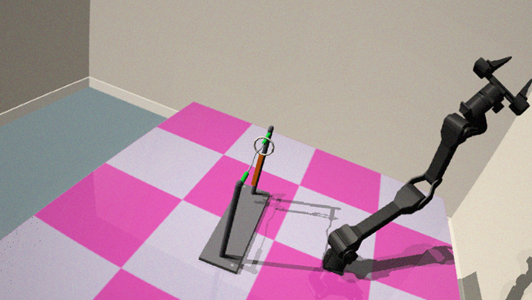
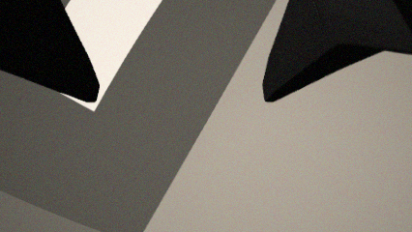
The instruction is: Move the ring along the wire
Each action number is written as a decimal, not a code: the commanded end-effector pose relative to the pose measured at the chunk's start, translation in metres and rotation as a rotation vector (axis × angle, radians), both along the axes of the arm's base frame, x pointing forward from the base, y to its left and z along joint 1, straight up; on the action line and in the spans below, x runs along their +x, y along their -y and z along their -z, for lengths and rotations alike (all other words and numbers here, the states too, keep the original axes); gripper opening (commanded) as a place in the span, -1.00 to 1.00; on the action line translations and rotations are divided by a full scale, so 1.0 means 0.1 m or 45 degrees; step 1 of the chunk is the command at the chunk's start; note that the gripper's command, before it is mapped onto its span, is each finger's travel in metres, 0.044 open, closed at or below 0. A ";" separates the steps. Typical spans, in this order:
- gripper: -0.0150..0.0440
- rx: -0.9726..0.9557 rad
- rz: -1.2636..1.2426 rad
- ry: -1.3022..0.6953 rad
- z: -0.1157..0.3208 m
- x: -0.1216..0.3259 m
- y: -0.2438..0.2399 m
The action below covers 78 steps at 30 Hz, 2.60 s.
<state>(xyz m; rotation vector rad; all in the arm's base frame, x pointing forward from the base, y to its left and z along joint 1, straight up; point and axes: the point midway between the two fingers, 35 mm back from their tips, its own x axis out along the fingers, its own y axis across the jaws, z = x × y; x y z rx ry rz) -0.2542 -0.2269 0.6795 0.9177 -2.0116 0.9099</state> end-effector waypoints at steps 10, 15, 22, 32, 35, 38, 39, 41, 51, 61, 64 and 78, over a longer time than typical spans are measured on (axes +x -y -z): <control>0.05 -0.034 0.051 -0.147 -0.28 0.36 -0.39; 0.05 -0.100 0.151 -0.188 -0.40 0.54 -0.79; 0.05 -0.236 0.354 -0.272 -0.54 0.99 -1.54; 0.05 -0.424 0.792 -0.480 -0.51 2.11 -2.52; 0.05 -0.484 0.935 -0.559 -0.42 2.56 -2.72; 0.05 -0.542 1.073 -0.642 -0.29 3.02 -2.84; 0.05 -0.561 1.117 -0.671 -0.24 3.17 -2.86; 0.05 -0.599 1.205 -0.729 -0.13 3.48 -2.88; 0.05 -0.778 1.595 -1.061 0.66 4.86 -2.50; 0.05 -0.950 1.835 -1.487 1.81 5.71 -1.53; 0.05 -0.988 1.874 -1.630 2.20 5.82 -1.19; 0.05 -1.160 1.730 -2.202 4.10 5.69 -0.24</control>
